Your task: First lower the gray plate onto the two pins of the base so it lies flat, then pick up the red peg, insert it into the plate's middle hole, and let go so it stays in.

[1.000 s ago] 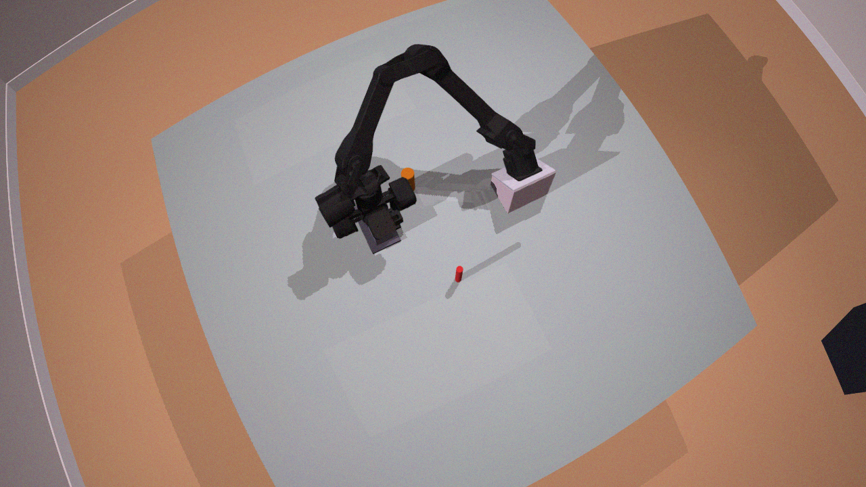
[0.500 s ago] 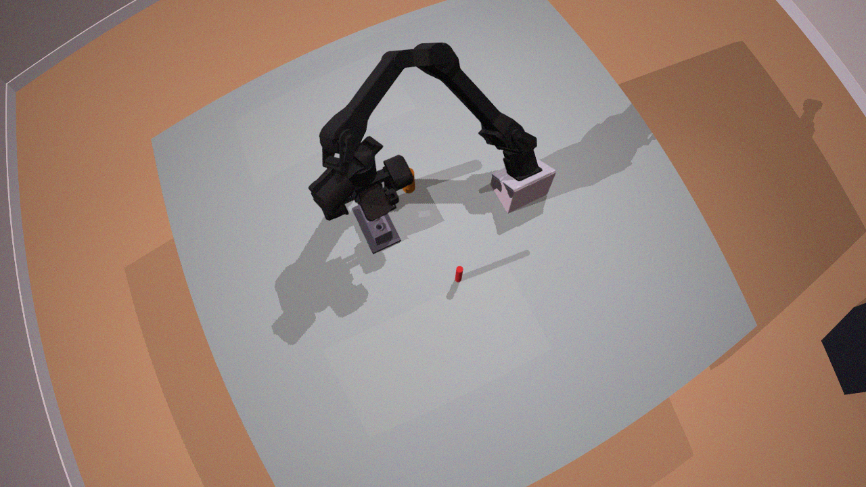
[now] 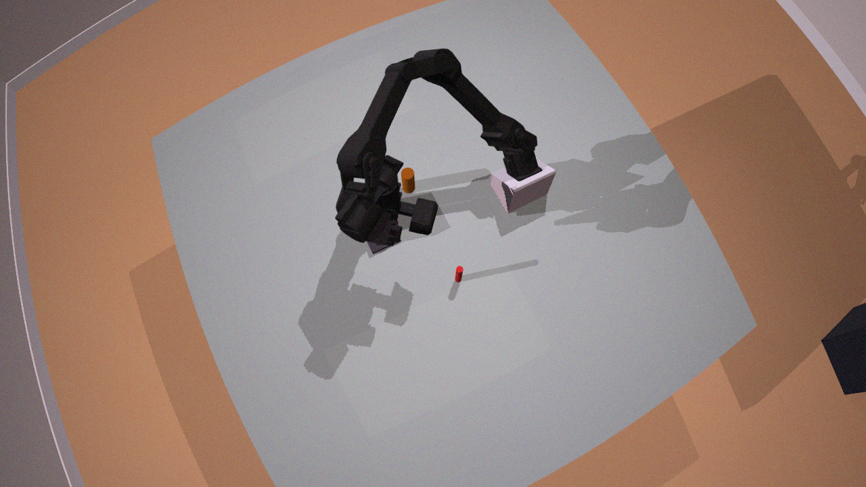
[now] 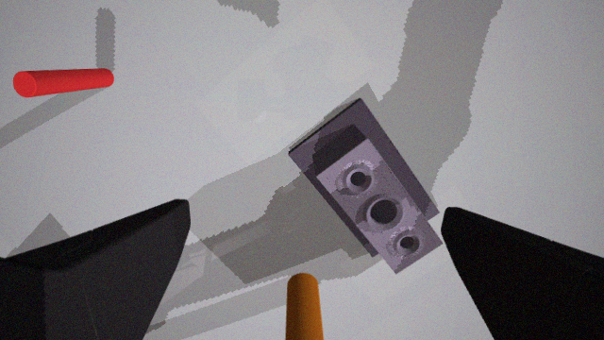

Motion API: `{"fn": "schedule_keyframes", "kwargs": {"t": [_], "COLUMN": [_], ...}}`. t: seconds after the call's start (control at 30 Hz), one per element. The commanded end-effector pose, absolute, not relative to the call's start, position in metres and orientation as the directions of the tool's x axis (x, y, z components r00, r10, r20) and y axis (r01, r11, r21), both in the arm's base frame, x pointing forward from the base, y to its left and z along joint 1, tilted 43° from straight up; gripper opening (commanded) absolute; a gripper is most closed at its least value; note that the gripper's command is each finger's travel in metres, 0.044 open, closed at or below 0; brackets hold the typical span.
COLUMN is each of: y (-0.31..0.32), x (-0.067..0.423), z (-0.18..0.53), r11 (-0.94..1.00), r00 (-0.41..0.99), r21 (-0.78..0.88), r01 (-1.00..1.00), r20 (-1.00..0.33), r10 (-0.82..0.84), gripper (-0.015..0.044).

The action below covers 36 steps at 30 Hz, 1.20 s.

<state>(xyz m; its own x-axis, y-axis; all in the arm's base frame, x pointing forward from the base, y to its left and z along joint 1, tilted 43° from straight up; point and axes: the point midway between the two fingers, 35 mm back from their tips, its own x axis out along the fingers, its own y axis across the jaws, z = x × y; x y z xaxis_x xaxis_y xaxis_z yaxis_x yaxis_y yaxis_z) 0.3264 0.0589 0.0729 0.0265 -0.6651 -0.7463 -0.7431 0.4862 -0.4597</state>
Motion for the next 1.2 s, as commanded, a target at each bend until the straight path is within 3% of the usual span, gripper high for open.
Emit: {"fn": "schedule_keyframes", "kwargs": {"t": [0.0, 0.17, 0.47, 0.7, 1.17], "y": [0.095, 0.117, 0.138, 0.148, 0.152], "x": [0.303, 0.284, 0.257, 0.237, 0.236], "z": [0.04, 0.019, -0.005, -0.019, -0.024], "r11": [0.72, 0.753, 0.636, 0.44, 0.374], "r00": [0.02, 0.018, 0.015, 0.013, 0.013], "r21": [-0.631, -0.65, -0.551, -0.383, -0.323], "r01": [-0.288, 0.106, 0.54, 0.812, 0.869], "r20": [-0.756, -0.756, -0.749, -0.742, -0.74], "r10": [-0.654, -0.655, -0.662, -0.67, -0.672], "gripper": [0.044, 0.044, 0.044, 0.044, 0.044]}}
